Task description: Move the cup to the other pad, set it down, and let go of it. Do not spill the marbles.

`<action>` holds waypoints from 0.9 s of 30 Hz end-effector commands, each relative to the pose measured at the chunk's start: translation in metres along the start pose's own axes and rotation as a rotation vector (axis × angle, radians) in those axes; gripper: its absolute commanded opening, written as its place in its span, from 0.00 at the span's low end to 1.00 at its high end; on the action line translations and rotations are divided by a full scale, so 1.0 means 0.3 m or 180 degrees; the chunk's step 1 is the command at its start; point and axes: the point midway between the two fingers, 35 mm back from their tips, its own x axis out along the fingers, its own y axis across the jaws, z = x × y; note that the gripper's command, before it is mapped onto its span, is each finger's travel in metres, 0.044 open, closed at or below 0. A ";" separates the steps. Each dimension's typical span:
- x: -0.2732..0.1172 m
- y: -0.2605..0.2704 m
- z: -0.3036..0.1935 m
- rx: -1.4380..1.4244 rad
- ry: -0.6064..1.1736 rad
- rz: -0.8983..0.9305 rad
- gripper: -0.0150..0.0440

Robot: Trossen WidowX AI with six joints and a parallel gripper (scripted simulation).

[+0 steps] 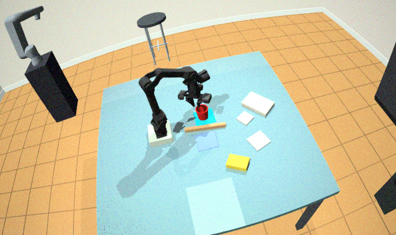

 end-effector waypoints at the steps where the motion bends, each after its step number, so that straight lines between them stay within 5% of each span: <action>1: -0.026 0.000 -0.001 0.0017 -0.0031 -0.0025 0.47; 4: -0.027 0.002 -0.003 0.0017 -0.0031 -0.0025 0.47; 16: -0.031 0.001 -0.001 0.0002 -0.0009 -0.0007 1.00; 27: -0.160 0.001 -0.001 0.0012 -0.0023 -0.0019 1.00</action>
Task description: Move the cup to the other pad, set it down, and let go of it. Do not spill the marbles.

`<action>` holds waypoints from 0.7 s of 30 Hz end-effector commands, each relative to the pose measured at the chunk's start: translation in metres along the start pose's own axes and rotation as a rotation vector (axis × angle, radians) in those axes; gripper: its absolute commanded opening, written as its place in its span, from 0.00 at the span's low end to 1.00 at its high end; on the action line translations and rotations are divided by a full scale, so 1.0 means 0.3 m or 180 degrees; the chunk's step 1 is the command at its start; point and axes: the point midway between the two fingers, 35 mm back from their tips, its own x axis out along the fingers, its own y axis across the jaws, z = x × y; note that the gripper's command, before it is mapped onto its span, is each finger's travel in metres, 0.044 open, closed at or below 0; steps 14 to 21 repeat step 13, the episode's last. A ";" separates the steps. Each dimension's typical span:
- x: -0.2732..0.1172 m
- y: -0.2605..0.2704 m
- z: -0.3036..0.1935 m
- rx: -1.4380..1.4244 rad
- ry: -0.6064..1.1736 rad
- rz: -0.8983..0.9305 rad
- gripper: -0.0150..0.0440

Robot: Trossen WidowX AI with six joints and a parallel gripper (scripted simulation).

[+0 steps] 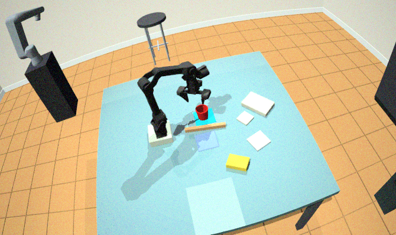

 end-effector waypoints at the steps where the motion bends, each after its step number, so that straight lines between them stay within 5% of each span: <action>1: -0.064 -0.001 0.001 0.0013 -0.0042 -0.0034 1.00; 21: -0.104 0.003 -0.003 0.0001 -0.0032 -0.0025 1.00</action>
